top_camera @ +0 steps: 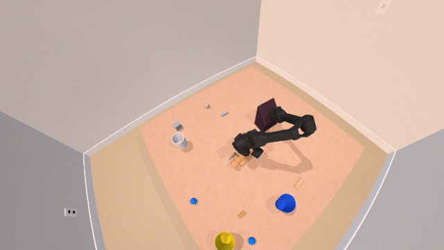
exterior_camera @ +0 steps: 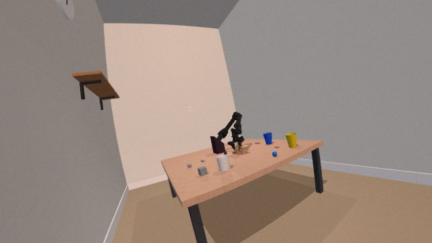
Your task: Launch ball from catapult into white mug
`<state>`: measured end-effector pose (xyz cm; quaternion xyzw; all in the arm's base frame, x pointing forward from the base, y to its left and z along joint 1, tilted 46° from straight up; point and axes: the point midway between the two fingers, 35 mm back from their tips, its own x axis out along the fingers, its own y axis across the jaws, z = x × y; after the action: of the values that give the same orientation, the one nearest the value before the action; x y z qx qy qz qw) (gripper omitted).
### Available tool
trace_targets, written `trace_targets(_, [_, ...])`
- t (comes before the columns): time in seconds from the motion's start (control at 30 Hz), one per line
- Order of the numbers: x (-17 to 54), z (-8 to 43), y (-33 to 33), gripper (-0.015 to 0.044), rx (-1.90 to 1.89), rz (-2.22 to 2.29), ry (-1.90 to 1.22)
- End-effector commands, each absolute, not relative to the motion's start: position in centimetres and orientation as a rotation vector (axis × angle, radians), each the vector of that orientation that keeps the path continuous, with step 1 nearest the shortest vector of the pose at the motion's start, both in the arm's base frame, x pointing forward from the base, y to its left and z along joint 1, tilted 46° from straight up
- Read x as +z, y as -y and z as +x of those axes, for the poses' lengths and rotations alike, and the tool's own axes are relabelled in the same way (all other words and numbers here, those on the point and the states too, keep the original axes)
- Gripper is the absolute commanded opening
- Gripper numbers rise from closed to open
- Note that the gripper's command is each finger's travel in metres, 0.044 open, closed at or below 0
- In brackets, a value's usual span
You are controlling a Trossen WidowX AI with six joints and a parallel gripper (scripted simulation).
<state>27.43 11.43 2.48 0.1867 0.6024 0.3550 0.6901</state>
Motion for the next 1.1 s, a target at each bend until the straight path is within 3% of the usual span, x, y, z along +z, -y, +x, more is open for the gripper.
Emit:
trace_targets(0.0, [2.5, 27.5, -11.4, 0.0256, 0.794, 0.417, -1.345])
trace_targets(0.17, [2.5, 27.5, -11.4, 0.0125, 0.794, 0.417, -1.345])
trace_targets(0.33, [2.5, 27.5, -11.4, 0.0092, 0.794, 0.417, -1.345])
trace_targets(0.47, [5.2, 27.5, -8.6, 0.0000, 0.792, 0.415, -1.347])
trace_targets(0.7, [5.8, 27.6, -7.6, 0.0000, 0.807, 0.397, -1.337])
trace_targets(1.07, [2.1, 32.1, -3.6, 0.0000, 1.028, 0.099, -1.160])
